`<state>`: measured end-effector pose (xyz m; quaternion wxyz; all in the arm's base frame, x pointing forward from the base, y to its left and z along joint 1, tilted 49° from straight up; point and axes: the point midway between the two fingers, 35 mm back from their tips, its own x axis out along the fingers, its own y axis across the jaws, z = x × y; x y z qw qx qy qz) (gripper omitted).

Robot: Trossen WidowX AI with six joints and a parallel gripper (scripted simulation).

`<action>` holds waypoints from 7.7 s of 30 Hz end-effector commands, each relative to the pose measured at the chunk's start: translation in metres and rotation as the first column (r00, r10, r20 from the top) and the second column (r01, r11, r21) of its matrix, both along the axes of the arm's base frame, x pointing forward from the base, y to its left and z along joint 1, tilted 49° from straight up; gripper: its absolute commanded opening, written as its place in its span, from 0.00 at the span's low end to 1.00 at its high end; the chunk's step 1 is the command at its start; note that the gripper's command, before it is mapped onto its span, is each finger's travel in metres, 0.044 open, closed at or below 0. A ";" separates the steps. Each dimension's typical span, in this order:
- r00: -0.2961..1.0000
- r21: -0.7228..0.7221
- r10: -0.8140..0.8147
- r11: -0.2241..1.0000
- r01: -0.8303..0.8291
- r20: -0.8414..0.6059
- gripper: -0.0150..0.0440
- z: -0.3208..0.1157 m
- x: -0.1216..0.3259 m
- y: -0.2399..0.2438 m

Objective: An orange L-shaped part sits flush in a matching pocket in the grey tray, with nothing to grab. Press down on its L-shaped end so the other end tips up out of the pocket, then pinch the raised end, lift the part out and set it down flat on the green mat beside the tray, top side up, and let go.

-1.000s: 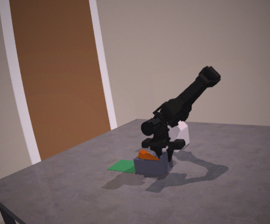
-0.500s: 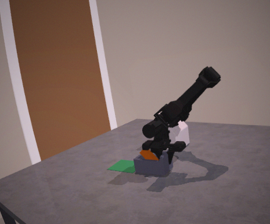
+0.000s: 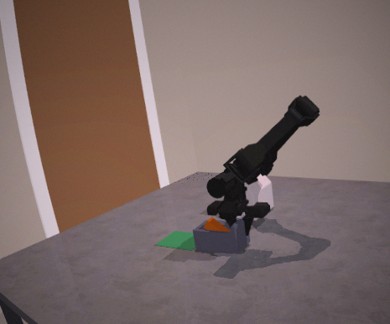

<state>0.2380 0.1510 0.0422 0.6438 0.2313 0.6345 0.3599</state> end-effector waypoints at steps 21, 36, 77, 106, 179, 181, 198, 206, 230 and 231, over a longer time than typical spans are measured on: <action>1.000 -0.009 0.002 1.000 -0.001 0.007 0.56 0.061 0.009 -0.082; 1.000 -0.007 -0.003 1.000 0.003 0.004 0.56 0.059 0.009 -0.079; 0.011 -0.558 -0.707 0.567 0.606 -0.707 0.73 0.005 0.033 -0.128; 0.011 -0.558 -0.707 0.567 0.606 -0.707 0.73 -0.034 0.030 -0.085; 0.011 -0.558 -0.707 0.567 0.606 -0.707 0.25 -0.010 0.032 -0.111; 0.011 -0.558 -0.707 0.567 0.606 -0.707 0.25 -0.008 0.032 -0.114; 0.011 -0.558 -0.708 0.567 0.606 -0.706 0.25 0.010 0.033 -0.134; 0.011 -0.558 -0.708 0.567 0.606 -0.707 0.25 0.012 0.034 -0.137; 0.012 -0.559 -0.710 0.565 0.607 -0.704 0.25 -0.051 0.041 -0.192; 0.012 -0.559 -0.710 0.565 0.607 -0.704 0.25 -0.055 0.042 -0.195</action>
